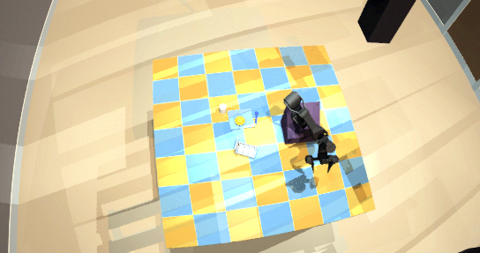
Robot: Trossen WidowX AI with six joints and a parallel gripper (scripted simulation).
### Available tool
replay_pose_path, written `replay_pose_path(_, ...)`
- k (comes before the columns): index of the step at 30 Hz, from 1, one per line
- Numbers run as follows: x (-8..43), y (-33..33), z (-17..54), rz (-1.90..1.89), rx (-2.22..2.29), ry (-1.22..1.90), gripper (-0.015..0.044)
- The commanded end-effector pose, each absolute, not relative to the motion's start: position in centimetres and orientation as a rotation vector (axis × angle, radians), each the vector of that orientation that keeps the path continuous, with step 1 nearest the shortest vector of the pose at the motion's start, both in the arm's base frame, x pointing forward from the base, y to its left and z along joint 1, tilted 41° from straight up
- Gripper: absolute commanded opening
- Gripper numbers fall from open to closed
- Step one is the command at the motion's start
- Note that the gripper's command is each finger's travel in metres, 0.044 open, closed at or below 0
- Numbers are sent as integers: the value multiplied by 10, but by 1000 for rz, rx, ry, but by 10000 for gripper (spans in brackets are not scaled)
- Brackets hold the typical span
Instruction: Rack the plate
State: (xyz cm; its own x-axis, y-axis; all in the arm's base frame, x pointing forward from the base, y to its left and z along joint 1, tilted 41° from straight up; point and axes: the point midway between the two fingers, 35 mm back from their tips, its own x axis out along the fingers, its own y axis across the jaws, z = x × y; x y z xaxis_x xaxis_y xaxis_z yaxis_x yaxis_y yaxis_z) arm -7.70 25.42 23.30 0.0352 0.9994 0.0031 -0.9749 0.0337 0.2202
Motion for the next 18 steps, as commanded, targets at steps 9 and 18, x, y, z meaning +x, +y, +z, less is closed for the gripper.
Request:
replay_pose_path(9, -43, 284, 217, 1411, -36, 146, 400)
replay_pose_path(18, 10, 309, 192, 1266, -272, 195, 400)
